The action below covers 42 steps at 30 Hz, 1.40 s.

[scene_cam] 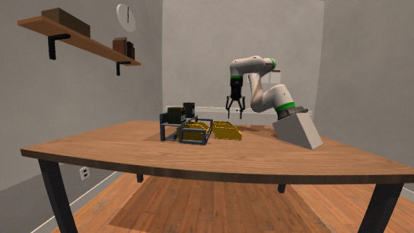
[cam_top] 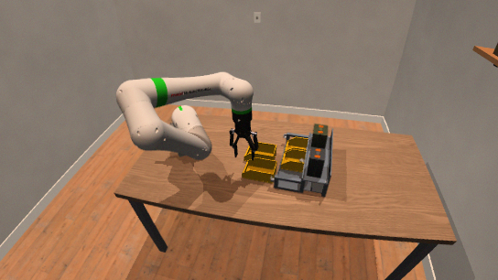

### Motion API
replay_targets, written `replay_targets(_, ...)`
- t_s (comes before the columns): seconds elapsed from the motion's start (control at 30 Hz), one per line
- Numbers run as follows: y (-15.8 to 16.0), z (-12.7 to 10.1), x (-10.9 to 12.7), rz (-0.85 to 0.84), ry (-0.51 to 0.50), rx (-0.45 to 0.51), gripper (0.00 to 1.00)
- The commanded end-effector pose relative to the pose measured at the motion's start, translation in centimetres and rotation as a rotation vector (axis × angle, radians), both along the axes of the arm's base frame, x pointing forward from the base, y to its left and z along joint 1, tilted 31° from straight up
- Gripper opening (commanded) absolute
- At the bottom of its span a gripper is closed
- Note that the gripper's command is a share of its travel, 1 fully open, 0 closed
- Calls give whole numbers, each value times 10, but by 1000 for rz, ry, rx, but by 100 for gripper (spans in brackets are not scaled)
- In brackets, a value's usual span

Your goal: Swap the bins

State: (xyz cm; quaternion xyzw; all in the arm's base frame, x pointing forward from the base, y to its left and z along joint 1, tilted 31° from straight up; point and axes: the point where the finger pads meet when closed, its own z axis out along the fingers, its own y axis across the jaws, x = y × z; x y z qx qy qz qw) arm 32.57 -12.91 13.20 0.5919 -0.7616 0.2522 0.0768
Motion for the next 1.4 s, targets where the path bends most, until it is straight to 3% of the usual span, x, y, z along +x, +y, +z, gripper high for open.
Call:
replay_targets(0.0,1,2,0,0,-1,0,62)
replay_targets(0.23,1,2,0,0,-1,0,62)
replay_targets(0.27,1,2,0,0,-1,0,10)
replay_targets(1.37,1,2,0,0,-1,0,10)
